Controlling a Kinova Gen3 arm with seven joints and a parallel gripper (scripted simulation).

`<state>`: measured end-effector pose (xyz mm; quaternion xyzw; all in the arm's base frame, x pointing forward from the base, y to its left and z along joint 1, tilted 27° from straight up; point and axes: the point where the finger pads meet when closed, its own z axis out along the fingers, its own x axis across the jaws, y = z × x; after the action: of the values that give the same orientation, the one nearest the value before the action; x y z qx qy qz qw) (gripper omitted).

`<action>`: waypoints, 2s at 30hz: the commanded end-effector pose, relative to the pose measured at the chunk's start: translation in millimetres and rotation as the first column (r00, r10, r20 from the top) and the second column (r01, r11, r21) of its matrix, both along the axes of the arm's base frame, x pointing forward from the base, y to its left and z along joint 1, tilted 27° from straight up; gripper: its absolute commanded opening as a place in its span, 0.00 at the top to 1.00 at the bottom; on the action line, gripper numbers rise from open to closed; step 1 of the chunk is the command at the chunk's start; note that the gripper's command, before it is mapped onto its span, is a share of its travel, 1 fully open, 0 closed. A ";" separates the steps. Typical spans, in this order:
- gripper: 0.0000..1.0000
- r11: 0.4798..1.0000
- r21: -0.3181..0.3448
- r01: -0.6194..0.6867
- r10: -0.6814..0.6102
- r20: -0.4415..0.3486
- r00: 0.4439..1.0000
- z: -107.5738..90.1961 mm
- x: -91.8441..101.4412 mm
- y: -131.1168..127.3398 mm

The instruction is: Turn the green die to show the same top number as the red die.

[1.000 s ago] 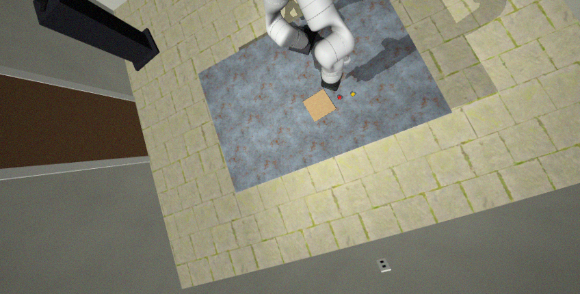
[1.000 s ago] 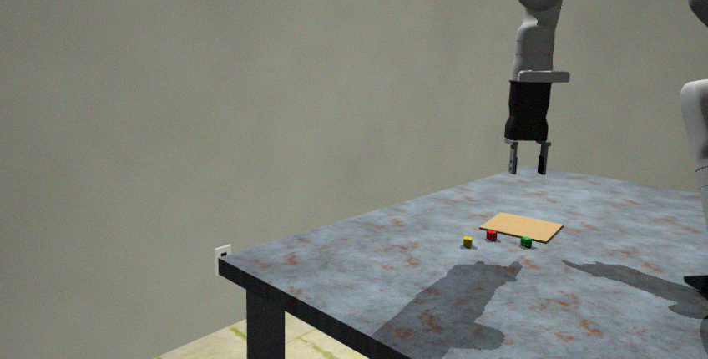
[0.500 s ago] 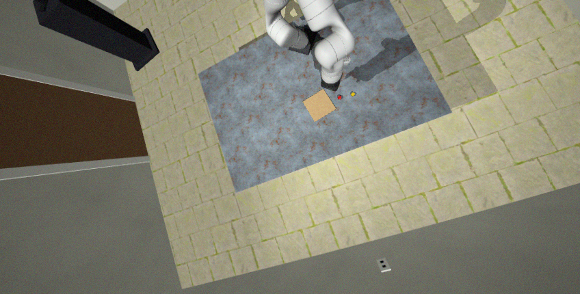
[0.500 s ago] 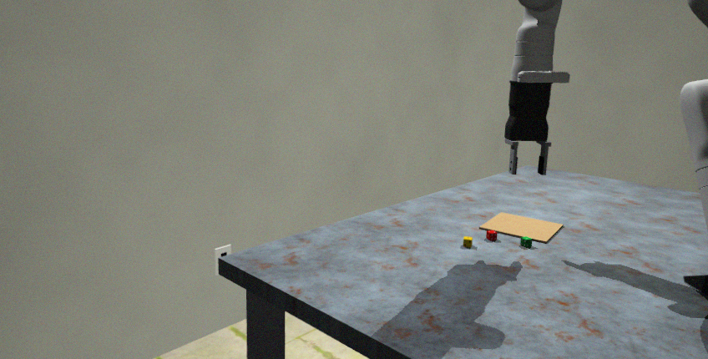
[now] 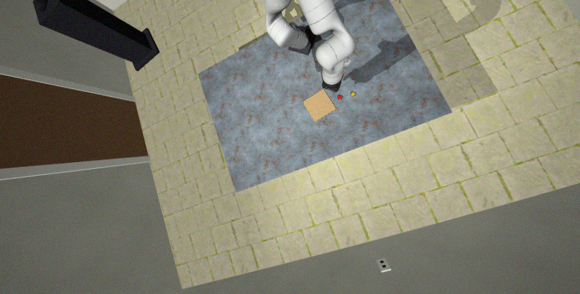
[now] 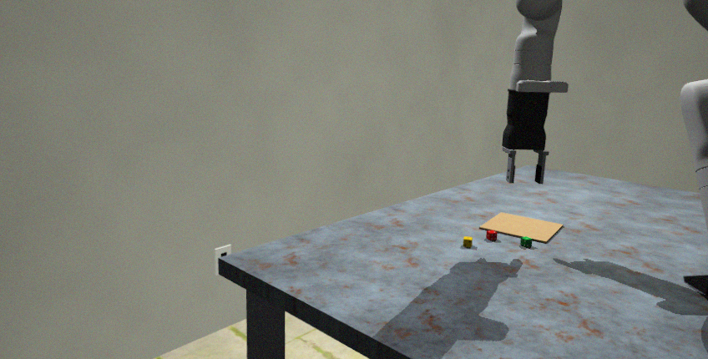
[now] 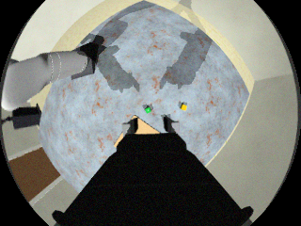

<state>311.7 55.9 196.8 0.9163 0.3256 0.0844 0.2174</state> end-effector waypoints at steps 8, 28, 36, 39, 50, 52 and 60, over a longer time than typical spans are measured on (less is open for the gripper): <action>0.00 1.000 -0.001 0.018 -0.018 -0.005 1.000 -36.7 10.2 -19.4; 0.00 1.000 -0.001 0.018 -0.018 -0.005 1.000 -84.6 25.5 -37.9; 0.00 1.000 -0.001 0.018 -0.018 -0.005 1.000 -85.6 25.8 -38.3; 0.00 1.000 -0.001 0.018 -0.018 -0.005 1.000 -85.6 25.8 -38.3; 0.00 1.000 -0.001 0.018 -0.018 -0.005 1.000 -85.6 25.8 -38.3; 0.00 1.000 -0.001 0.018 -0.018 -0.005 1.000 -85.6 25.8 -38.3; 0.00 1.000 -0.001 0.018 -0.018 -0.005 1.000 -85.6 25.8 -38.3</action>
<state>337.3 17.4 111.0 0.9193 0.3178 0.0797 0.2179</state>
